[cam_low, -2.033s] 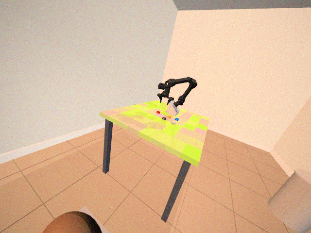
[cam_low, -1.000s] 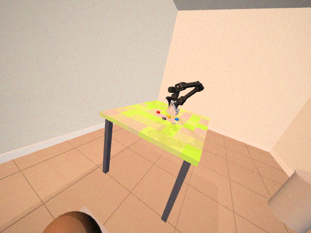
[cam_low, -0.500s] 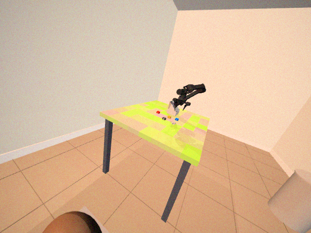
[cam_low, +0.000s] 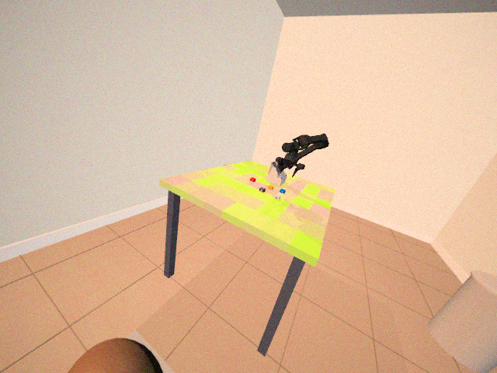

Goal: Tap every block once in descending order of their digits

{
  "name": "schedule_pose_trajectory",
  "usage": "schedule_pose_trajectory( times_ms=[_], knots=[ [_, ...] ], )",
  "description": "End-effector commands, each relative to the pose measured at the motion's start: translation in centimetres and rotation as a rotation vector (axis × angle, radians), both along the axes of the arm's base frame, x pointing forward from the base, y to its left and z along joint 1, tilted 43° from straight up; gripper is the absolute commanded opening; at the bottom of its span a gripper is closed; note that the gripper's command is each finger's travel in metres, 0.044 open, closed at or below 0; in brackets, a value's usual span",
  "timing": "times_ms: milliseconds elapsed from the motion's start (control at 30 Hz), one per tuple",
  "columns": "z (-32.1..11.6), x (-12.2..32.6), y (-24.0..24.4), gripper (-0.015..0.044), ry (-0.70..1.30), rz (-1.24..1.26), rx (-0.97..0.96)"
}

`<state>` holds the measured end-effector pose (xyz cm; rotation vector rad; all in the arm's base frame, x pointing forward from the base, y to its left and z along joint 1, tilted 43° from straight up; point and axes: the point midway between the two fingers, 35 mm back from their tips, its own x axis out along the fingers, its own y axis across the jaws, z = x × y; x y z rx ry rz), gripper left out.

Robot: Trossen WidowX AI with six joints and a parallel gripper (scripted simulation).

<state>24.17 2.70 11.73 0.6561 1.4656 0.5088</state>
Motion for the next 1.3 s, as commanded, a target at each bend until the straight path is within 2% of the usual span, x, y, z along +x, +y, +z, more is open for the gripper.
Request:
schedule_pose_trajectory(
  times_ms=[0, 233, 333, 1000, 1133, 1267],
  knots=[
    [0.6, 3.8, 0.0, 0.04, -0.021, 0.011, 0.003],
    [1.3, 11.4, 0.2, 0.04, -0.014, -0.003, 0.002],
    [1.4, 12.9, 0.2, 0.04, -0.009, -0.012, 0.002],
    [1.1, 12.8, 0.0, 0.04, -0.009, -0.012, 0.001],
    [-3.9, 11.5, -5.4, 0.04, -0.008, -0.014, -0.008],
    [-7.2, 9.6, -8.7, 0.04, -0.008, -0.012, -0.003]
  ],
)
